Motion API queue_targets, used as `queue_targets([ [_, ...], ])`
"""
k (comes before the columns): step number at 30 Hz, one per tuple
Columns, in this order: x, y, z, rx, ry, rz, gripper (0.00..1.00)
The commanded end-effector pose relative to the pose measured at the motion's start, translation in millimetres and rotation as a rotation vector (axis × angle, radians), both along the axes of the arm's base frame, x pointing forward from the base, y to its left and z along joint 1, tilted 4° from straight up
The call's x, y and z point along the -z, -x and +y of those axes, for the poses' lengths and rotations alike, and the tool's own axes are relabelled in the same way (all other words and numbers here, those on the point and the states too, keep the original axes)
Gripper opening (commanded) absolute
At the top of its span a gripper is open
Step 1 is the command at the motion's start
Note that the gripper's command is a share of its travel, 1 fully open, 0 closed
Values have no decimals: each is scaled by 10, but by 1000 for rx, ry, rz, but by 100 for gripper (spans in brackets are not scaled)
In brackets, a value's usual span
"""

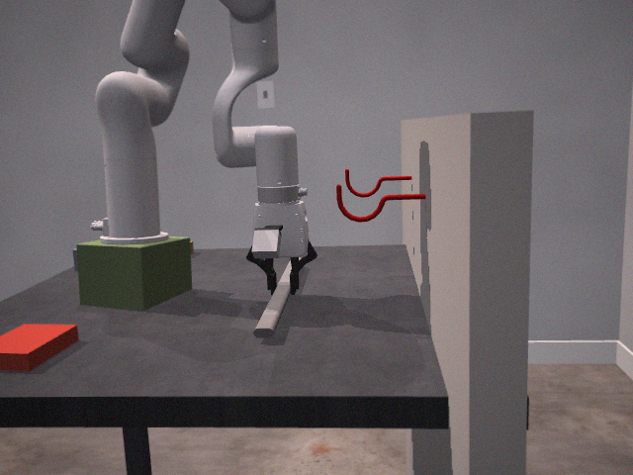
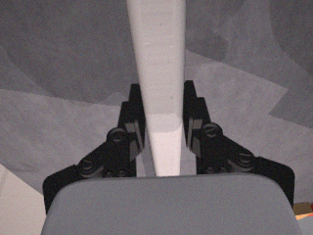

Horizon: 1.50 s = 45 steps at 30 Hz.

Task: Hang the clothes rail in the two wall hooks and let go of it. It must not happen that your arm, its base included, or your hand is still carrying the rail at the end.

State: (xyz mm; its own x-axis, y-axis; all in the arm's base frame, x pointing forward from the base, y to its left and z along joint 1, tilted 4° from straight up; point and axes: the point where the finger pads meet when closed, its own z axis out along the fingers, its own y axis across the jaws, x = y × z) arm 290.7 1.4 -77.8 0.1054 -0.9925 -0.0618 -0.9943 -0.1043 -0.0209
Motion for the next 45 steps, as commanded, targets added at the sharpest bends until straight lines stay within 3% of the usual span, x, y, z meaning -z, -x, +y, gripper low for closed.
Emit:
queue_targets([
  [1, -6, -11, -1, 0, 0, -3, 0],
  [45, -199, -9, -13, 0, 0, -3, 0],
])
